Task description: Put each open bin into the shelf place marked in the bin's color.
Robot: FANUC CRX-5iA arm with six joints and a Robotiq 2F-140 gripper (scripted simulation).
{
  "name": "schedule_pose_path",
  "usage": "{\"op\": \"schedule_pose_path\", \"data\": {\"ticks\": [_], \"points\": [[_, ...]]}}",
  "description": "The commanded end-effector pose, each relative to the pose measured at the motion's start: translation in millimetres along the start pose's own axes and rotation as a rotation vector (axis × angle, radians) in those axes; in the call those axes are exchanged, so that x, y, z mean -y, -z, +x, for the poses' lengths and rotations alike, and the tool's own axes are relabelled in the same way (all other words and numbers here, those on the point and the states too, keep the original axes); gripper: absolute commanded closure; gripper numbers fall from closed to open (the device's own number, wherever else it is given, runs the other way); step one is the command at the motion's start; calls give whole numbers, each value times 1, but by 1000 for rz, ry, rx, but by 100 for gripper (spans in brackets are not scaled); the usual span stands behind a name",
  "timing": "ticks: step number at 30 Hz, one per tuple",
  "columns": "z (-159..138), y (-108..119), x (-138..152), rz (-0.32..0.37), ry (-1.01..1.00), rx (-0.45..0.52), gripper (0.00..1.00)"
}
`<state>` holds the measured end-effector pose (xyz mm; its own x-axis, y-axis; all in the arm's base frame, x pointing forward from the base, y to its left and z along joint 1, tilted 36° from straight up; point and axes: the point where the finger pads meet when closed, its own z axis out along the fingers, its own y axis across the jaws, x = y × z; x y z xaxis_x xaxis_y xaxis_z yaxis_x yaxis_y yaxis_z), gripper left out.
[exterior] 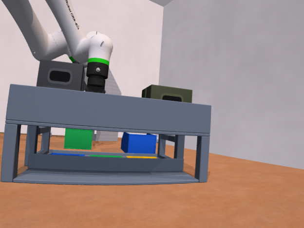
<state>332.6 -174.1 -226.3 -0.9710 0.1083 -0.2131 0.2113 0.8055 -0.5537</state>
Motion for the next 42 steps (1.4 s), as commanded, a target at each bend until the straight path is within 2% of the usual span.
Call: {"op": "schedule_pose_path", "data": {"ticks": [1, 15, 34, 35, 42], "points": [[0, -4, 0, -1, 0, 1, 85], [0, -13, 0, -1, 0, 1, 85], [0, -13, 0, -1, 0, 1, 85], [0, -13, 0, -1, 0, 1, 100], [0, -13, 0, -1, 0, 1, 100]]}}
